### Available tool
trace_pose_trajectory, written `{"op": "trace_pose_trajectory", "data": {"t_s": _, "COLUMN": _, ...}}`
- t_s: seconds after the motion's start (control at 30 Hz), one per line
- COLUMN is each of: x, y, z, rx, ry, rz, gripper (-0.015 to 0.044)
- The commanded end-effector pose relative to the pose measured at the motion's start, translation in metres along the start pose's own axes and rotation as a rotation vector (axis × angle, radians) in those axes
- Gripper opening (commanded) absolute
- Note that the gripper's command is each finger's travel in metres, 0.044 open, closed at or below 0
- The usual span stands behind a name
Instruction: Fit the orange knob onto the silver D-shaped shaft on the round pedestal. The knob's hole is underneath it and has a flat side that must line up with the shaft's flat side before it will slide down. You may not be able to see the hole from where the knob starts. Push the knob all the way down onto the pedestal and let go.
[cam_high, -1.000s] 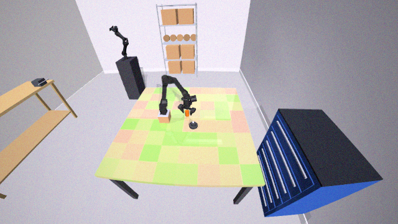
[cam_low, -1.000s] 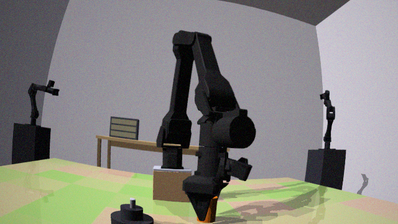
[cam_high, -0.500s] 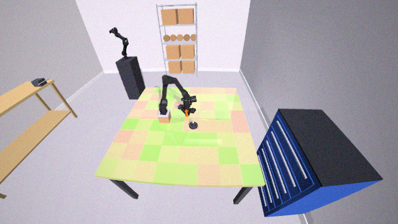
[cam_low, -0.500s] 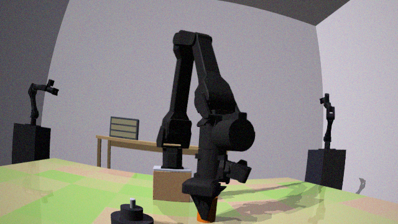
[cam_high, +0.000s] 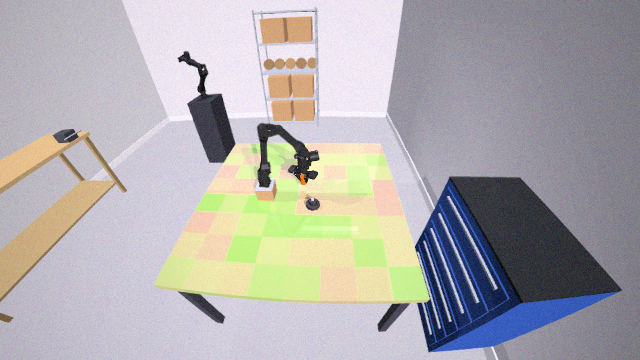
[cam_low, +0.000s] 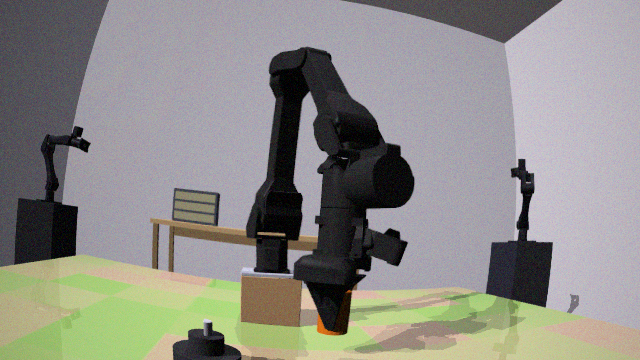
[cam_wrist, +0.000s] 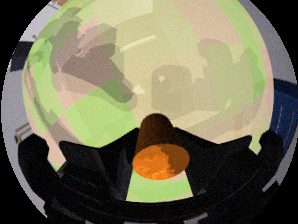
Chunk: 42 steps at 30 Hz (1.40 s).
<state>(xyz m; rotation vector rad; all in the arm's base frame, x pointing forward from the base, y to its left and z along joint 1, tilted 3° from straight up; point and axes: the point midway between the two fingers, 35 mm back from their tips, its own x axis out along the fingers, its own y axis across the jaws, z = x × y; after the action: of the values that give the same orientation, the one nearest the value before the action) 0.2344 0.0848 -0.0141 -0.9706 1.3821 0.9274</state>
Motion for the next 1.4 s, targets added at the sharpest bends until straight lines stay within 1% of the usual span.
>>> {"op": "trace_pose_trajectory", "data": {"t_s": 0.0, "x": -0.032, "y": -0.002, "z": 0.004, "rx": 0.002, "ry": -0.004, "rz": -0.008, "gripper": 0.0}}
{"op": "trace_pose_trajectory", "data": {"t_s": 0.23, "x": -0.087, "y": 0.004, "z": 0.002, "rx": 0.002, "ry": -0.004, "rz": -0.008, "gripper": 0.0}}
{"op": "trace_pose_trajectory", "data": {"t_s": 0.3, "x": -0.097, "y": 0.007, "z": 0.0, "rx": 0.002, "ry": -0.004, "rz": -0.008, "gripper": 0.0}}
{"op": "trace_pose_trajectory", "data": {"t_s": 0.57, "x": -0.098, "y": 0.006, "z": 0.002, "rx": 0.0, "ry": -0.005, "rz": -0.031, "gripper": 0.0}}
{"op": "trace_pose_trajectory", "data": {"t_s": 1.37, "x": -0.147, "y": 0.007, "z": 0.023, "rx": 0.001, "ry": -0.01, "rz": -0.556, "gripper": 0.0}}
